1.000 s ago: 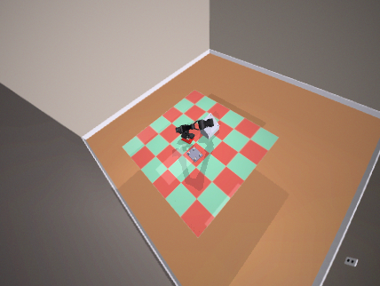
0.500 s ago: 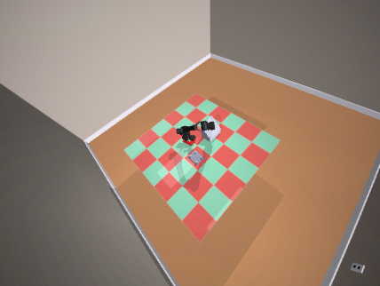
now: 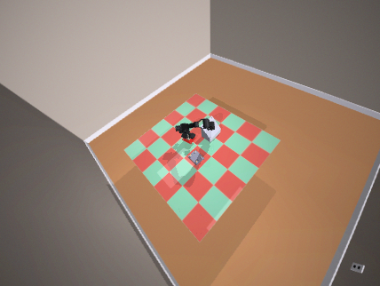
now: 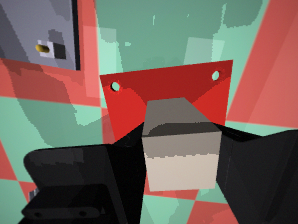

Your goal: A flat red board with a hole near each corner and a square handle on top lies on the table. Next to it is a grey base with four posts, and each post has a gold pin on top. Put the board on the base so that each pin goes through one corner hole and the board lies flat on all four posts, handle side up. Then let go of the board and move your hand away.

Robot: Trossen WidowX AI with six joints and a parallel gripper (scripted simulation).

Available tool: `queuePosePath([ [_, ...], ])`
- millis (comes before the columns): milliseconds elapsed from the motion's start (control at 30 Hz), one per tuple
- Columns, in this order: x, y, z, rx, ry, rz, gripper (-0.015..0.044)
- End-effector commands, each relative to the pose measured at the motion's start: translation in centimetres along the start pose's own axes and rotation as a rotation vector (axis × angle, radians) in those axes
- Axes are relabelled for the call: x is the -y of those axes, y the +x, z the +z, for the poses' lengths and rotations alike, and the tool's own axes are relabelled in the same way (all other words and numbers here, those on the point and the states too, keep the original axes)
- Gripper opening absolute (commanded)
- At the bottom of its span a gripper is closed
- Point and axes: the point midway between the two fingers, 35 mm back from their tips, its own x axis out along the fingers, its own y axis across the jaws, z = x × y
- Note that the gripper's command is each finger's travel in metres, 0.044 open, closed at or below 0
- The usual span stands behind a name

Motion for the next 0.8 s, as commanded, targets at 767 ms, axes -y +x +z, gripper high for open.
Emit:
queuePosePath([
  [767,-1.8,-2.2,3.2,0.003,0.041,-0.03,0.0],
])
